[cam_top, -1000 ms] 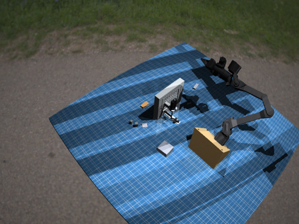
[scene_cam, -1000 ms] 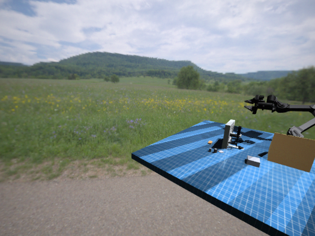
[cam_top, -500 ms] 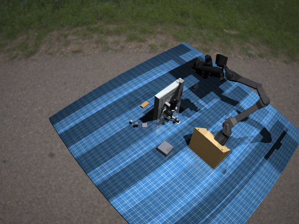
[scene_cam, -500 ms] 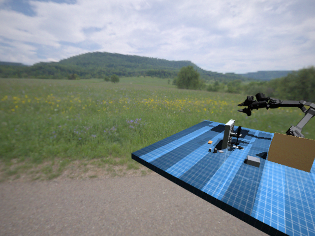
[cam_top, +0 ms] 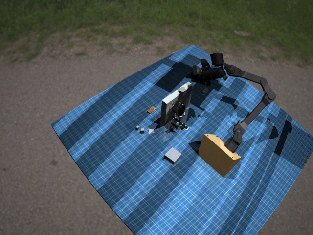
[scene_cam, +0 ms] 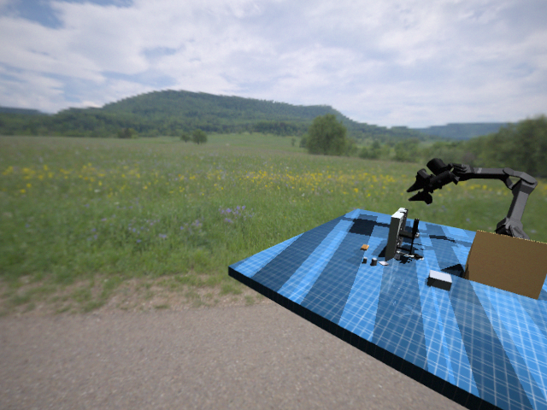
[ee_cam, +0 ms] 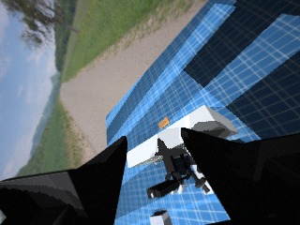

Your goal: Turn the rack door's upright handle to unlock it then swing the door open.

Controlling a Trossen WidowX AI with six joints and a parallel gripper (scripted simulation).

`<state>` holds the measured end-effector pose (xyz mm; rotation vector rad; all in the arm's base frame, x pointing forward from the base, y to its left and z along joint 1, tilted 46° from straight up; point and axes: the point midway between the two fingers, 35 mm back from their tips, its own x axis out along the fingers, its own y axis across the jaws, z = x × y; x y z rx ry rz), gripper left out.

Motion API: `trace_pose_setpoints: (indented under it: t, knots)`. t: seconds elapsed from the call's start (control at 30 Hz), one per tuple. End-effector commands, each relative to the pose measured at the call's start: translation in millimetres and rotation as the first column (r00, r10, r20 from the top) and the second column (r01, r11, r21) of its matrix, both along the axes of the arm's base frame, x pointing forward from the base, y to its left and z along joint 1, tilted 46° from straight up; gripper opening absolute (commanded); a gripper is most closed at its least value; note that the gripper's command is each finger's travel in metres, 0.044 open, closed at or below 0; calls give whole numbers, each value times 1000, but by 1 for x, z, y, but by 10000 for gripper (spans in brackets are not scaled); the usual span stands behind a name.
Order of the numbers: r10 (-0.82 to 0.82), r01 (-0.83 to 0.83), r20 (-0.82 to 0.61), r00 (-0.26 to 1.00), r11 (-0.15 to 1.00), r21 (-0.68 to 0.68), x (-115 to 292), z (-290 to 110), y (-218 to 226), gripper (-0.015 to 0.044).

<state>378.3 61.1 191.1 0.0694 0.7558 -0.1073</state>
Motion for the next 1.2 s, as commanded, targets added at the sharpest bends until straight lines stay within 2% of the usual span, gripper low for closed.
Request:
trace_pose_setpoints:
  t: [0.0,0.6,1.17]
  knots:
    - [-31,28,-100,994,999,-30,0,-17,8,292]
    - [-165,65,-413,895,967,-246,-13,-73,32,292]
    - [-326,-9,-549,770,855,-519,-33,-105,50,292]
